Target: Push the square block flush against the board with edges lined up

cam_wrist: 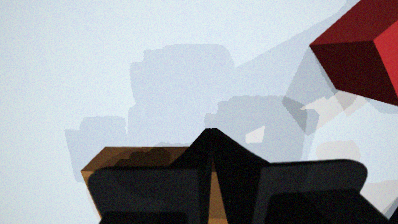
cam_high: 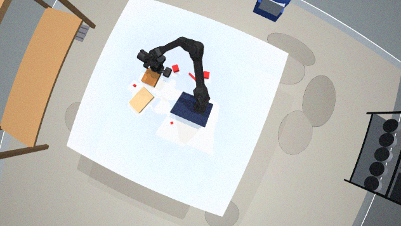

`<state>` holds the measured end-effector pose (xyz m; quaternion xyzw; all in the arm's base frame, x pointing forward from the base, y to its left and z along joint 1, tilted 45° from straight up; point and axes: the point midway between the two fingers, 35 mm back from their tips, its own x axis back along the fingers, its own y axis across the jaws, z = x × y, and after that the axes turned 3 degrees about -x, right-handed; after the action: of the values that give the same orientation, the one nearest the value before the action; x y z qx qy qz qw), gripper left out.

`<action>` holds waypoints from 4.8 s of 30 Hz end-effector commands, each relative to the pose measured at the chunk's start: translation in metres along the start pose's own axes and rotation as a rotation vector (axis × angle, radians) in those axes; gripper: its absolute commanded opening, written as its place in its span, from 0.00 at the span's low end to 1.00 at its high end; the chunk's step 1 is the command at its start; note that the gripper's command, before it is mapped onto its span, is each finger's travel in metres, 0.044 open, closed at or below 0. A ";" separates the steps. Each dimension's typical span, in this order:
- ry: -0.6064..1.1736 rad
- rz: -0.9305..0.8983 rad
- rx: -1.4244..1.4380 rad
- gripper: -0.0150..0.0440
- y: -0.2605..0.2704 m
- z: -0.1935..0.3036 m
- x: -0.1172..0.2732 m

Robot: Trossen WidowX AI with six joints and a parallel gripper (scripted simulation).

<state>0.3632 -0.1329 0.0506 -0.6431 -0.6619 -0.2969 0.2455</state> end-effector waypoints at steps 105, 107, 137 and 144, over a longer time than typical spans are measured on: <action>0.004 -0.003 0.000 0.25 0.008 0.011 0.001; 0.003 -0.003 0.000 0.25 0.008 0.008 0.001; 0.024 -0.027 0.455 0.25 0.038 0.060 0.058; 0.029 -0.034 0.698 0.25 0.051 0.087 0.061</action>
<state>0.4074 -0.0427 0.0450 -0.5389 -0.7229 -0.1124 0.4176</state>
